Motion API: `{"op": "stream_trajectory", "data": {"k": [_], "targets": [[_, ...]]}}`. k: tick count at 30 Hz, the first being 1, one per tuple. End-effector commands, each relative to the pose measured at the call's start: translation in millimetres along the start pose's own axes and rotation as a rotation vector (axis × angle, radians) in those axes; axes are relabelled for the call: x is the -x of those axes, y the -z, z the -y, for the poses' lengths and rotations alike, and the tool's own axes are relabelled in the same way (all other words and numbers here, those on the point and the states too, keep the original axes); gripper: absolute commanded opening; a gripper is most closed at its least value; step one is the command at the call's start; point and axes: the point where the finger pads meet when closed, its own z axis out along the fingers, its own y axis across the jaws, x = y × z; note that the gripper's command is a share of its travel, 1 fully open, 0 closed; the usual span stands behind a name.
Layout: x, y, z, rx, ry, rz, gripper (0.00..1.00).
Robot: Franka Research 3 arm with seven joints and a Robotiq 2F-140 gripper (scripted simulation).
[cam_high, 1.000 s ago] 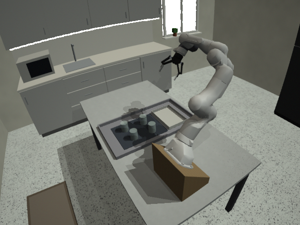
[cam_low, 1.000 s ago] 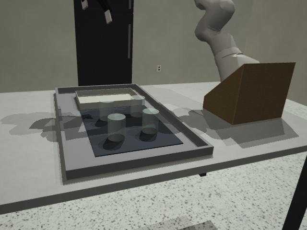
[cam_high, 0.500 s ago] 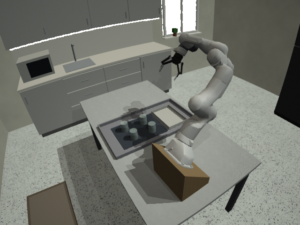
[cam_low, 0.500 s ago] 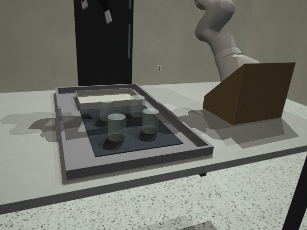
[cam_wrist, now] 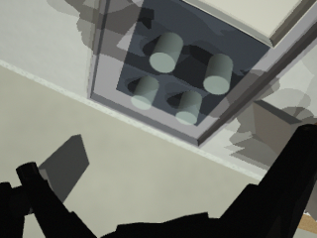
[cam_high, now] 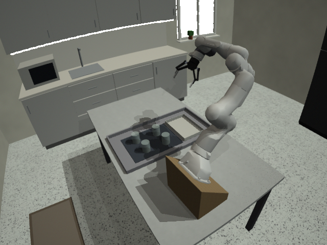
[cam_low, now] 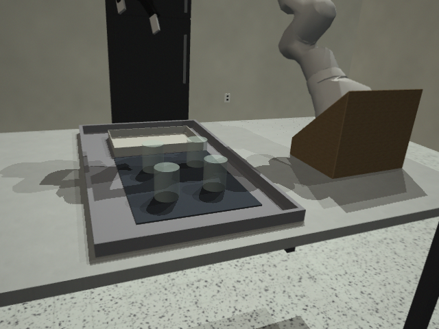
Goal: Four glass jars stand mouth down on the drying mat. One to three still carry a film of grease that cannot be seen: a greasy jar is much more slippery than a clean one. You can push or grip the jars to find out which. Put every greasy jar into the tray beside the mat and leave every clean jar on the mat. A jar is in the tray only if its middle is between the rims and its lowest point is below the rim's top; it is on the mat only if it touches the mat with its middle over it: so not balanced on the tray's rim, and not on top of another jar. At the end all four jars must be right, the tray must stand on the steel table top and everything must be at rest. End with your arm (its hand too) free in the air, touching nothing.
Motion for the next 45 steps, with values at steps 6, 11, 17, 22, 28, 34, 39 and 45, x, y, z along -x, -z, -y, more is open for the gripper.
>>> {"op": "stream_trajectory", "data": {"k": [6, 11, 17, 22, 28, 34, 39, 45], "targets": [[1.2, -1.1, 2.0, -0.002, 0.002, 0.001, 1.0], [1.2, -1.1, 2.0, -0.002, 0.002, 0.001, 1.0], [3.4, -5.6, -0.8, 0.005, 0.007, 0.003, 1.0], [13.3, -22.8, -3.5, 0.019, 0.026, 0.013, 1.0], [33.0, -57.0, -8.9, 0.047, 0.064, 0.033, 1.0], [52.8, -91.3, -14.3, 0.076, 0.102, 0.052, 1.0], [62.7, -108.4, -17.0, 0.09, 0.121, 0.062, 1.0], [82.5, -142.6, -22.4, 0.119, 0.16, 0.082, 1.0]]}}
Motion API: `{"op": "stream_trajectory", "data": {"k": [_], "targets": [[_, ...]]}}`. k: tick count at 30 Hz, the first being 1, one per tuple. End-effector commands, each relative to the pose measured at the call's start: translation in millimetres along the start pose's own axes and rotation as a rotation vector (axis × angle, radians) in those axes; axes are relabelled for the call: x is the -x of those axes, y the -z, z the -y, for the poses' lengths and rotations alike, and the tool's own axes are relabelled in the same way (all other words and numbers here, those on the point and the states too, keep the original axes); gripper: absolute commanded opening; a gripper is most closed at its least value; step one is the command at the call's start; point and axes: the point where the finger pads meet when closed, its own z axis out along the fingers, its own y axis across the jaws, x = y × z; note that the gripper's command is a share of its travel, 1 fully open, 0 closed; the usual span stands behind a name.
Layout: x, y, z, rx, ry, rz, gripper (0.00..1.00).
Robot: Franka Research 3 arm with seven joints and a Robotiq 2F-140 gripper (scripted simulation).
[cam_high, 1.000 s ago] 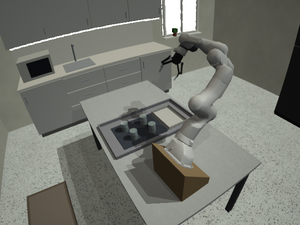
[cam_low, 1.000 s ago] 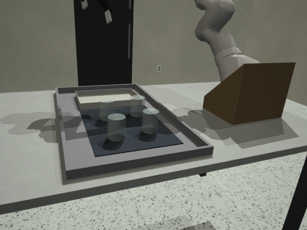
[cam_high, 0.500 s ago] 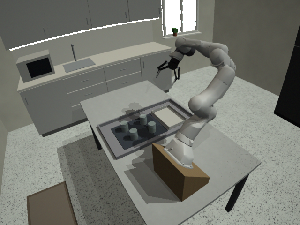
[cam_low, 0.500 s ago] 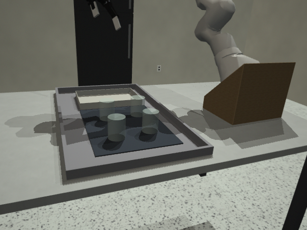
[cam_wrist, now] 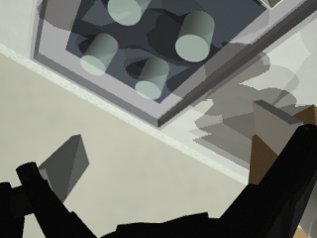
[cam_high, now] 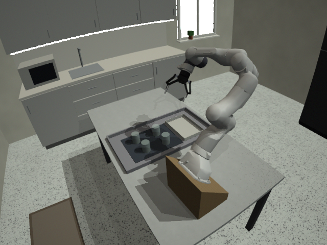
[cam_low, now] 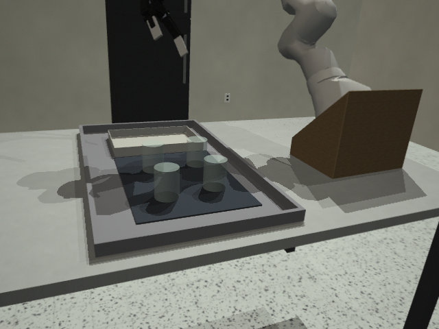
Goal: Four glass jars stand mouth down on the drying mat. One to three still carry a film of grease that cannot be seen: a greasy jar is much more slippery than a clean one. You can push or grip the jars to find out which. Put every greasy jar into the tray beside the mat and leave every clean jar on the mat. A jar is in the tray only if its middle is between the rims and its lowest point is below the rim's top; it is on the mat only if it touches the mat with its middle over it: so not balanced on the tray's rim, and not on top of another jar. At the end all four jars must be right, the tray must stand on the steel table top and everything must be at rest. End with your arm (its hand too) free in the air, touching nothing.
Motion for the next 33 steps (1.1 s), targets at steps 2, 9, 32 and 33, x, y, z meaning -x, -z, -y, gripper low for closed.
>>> {"op": "stream_trajectory", "data": {"k": [2, 9, 32, 33], "targets": [[8.1, -24.7, 5.8, 0.009, 0.044, -0.005, 1.0], [25.0, -60.9, 7.1, 0.038, 0.082, 0.015, 1.0], [81.1, -181.5, 11.2, 0.135, 0.209, 0.079, 1.0], [83.9, -187.5, 11.4, 0.14, 0.215, 0.082, 1.0]]}}
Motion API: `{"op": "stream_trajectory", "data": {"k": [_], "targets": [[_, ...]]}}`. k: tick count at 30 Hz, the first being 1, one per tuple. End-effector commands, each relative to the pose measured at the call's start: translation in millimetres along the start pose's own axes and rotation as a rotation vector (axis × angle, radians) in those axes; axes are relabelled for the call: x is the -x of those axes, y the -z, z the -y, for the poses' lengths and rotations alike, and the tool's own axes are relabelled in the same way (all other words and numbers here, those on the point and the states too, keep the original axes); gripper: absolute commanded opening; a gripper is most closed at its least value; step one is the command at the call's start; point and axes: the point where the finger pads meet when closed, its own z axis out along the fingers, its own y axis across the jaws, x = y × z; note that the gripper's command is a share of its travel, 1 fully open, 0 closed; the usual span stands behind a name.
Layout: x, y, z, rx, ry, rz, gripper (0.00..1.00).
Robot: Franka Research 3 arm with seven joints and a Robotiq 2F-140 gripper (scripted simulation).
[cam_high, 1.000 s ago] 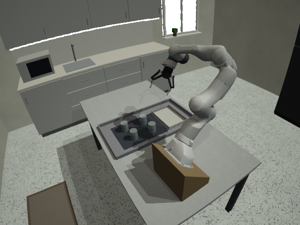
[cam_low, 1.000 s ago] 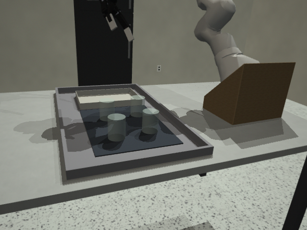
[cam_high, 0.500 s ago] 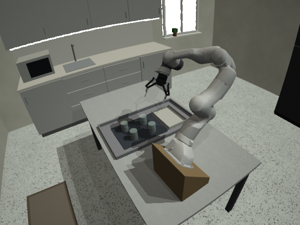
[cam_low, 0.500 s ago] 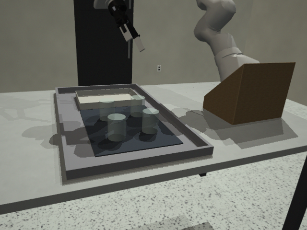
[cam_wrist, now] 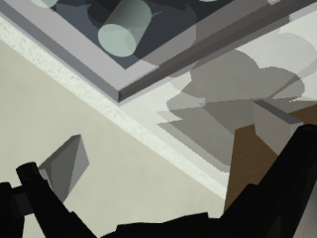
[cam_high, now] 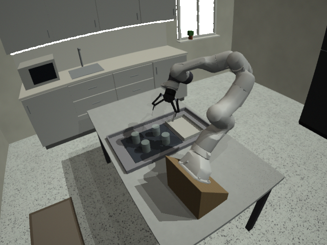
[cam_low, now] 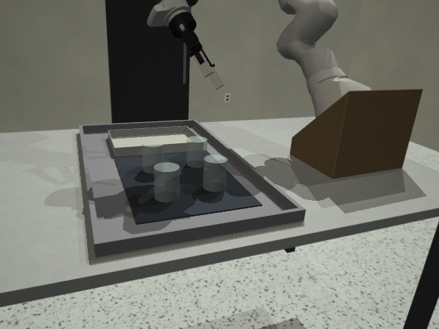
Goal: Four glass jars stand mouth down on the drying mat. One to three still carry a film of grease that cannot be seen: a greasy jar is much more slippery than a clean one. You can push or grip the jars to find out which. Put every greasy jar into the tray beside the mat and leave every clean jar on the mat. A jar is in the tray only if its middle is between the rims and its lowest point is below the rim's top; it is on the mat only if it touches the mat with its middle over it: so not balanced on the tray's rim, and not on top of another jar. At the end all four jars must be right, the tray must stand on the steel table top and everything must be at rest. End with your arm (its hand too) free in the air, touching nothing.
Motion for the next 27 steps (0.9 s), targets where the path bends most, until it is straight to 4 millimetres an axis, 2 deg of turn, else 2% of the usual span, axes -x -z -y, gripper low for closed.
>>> {"op": "stream_trajectory", "data": {"k": [1, 9, 11, 12, 19, 20, 27], "targets": [[3.3, -20.4, 10.9, 0.004, 0.035, -0.003, 1.0], [20.2, -69.4, 23.2, 0.042, 0.086, 0.022, 1.0], [20.2, -69.4, 23.2, 0.042, 0.086, 0.022, 1.0], [17.9, -62.7, 18.8, 0.019, -0.069, -0.003, 1.0], [17.9, -62.7, 18.8, 0.019, -0.069, -0.003, 1.0], [14.3, -60.7, 21.0, -0.011, -0.146, -0.03, 1.0], [14.3, -60.7, 21.0, -0.011, -0.146, -0.03, 1.0]]}}
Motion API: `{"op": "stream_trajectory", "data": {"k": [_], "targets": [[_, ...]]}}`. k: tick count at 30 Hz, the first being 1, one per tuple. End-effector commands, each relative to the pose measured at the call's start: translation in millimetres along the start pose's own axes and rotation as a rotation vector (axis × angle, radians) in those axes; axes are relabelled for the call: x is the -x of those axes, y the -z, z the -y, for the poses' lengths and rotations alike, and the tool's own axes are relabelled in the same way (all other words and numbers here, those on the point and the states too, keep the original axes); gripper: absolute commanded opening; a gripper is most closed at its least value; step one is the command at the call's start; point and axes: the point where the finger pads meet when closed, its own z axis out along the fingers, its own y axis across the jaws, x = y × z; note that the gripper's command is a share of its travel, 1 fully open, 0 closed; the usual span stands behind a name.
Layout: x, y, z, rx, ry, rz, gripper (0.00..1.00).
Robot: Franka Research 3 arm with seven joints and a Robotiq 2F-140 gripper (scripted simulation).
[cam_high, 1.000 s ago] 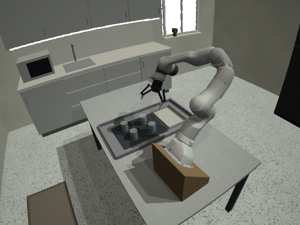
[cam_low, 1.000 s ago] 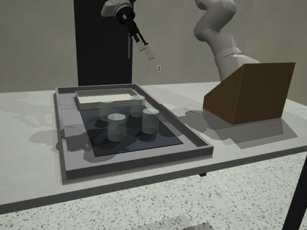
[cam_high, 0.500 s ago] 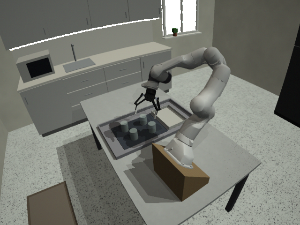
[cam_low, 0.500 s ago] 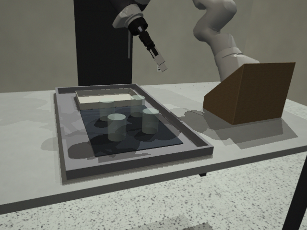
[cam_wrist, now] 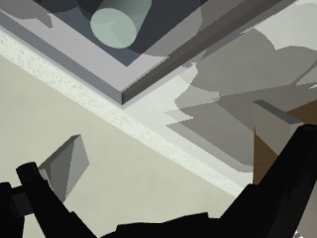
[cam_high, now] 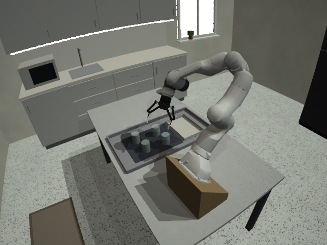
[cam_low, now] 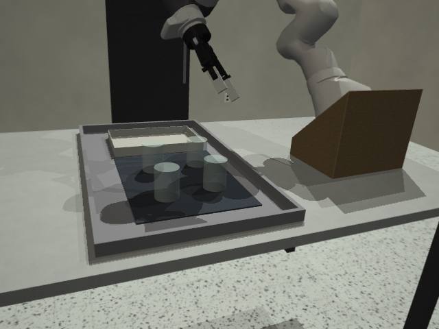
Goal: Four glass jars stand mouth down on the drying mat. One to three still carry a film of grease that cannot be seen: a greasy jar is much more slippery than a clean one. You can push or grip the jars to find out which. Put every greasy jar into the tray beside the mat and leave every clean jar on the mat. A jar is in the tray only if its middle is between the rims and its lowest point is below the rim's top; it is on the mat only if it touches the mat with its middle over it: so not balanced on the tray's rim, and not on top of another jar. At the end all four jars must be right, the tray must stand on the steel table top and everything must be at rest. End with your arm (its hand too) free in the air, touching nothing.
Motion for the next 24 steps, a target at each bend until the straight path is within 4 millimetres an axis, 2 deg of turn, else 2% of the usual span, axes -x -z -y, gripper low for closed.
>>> {"op": "stream_trajectory", "data": {"k": [1, 2, 3, 10, 11, 20, 21, 24], "targets": [[-2.5, 0.6, 2.5, -0.009, -0.062, -0.014, 1.0], [-2.5, 0.6, 2.5, -0.009, -0.062, -0.014, 1.0], [-6.3, 2.3, 5.8, -0.042, -0.151, -0.042, 1.0], [-6.3, 2.3, 5.8, -0.042, -0.151, -0.042, 1.0], [-9.3, 3.6, 8.5, -0.072, -0.226, -0.067, 1.0], [-9.3, 3.6, 8.5, -0.072, -0.226, -0.067, 1.0], [-13.3, 5.0, 11.6, -0.104, -0.313, -0.095, 1.0], [-13.3, 5.0, 11.6, -0.104, -0.313, -0.095, 1.0]]}}
